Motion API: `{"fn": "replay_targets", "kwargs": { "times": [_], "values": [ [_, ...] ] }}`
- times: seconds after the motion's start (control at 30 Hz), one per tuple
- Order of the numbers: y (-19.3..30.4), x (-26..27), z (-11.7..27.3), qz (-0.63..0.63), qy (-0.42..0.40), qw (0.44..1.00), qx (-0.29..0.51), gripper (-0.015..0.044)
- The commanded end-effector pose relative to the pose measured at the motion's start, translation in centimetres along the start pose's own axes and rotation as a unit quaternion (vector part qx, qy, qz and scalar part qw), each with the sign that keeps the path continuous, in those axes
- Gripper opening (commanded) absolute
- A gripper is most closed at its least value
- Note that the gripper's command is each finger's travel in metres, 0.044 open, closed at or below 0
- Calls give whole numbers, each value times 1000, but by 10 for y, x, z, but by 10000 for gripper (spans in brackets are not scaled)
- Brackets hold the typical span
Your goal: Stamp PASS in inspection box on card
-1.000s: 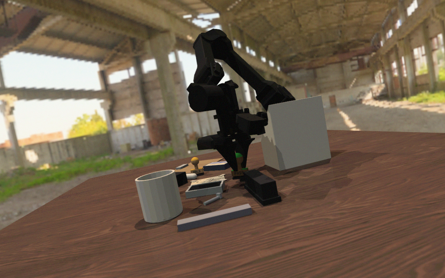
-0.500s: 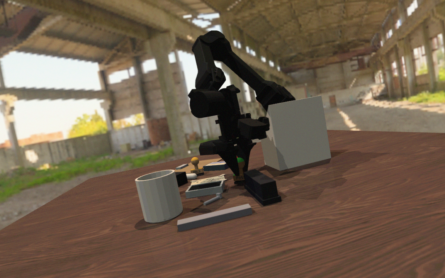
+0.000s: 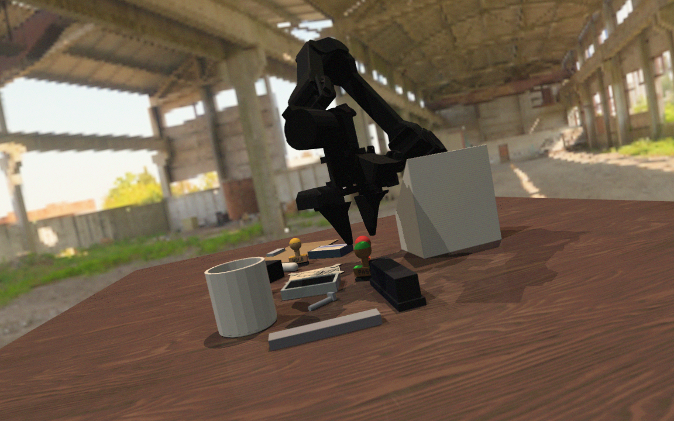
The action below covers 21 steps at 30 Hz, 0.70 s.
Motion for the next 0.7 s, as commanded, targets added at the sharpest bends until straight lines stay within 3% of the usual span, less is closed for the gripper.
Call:
{"fn": "replay_targets", "kwargs": {
  "times": [0.0,0.67],
  "values": [
    [0,5,70,-5,9,1000,-2,264],
    [0,6,76,-5,8,1000,-2,264]
  ]
}}
Point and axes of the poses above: the point midway between the two fingers, 35 mm back from their tips, its own z axis back along the fingers, its own x axis across the jaws, y = z × x, the point moved 8 cm from there along z, back along the fingers, and after that the axes turned 2 degrees about z, right-handed, at the moved point
